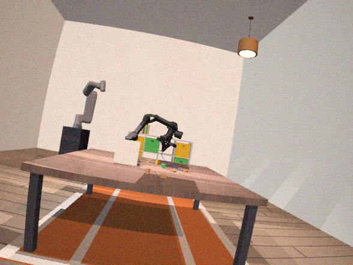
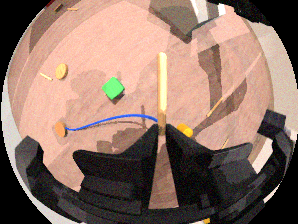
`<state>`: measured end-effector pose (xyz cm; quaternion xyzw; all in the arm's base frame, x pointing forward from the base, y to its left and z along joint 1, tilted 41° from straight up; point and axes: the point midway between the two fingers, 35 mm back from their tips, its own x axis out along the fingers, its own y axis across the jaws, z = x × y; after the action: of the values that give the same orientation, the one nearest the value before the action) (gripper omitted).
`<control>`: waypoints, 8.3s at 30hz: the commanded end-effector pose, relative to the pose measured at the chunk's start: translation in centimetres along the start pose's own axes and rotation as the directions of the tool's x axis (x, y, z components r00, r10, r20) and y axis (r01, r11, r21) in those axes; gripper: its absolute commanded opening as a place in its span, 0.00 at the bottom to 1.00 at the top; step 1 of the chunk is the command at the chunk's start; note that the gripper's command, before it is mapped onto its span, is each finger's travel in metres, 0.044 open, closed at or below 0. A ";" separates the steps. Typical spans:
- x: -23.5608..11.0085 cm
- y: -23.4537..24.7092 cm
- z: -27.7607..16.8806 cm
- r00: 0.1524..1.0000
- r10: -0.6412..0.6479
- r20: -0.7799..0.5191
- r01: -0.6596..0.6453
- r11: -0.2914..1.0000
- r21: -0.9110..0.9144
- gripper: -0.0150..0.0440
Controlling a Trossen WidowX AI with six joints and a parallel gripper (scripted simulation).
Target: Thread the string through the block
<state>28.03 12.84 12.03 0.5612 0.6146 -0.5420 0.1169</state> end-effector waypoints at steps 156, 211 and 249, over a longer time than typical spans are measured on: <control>2.7 2.5 -8.3 0.969 0.225 -0.104 -0.242 0.768 -0.593 0.25; 4.7 0.5 -11.6 0.970 0.165 -0.176 -0.239 0.764 -0.600 0.25; 5.6 -1.8 -13.4 0.970 0.158 -0.185 -0.239 0.764 -0.599 0.25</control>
<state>31.49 27.02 14.65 0.5899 0.6994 -0.2535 0.3139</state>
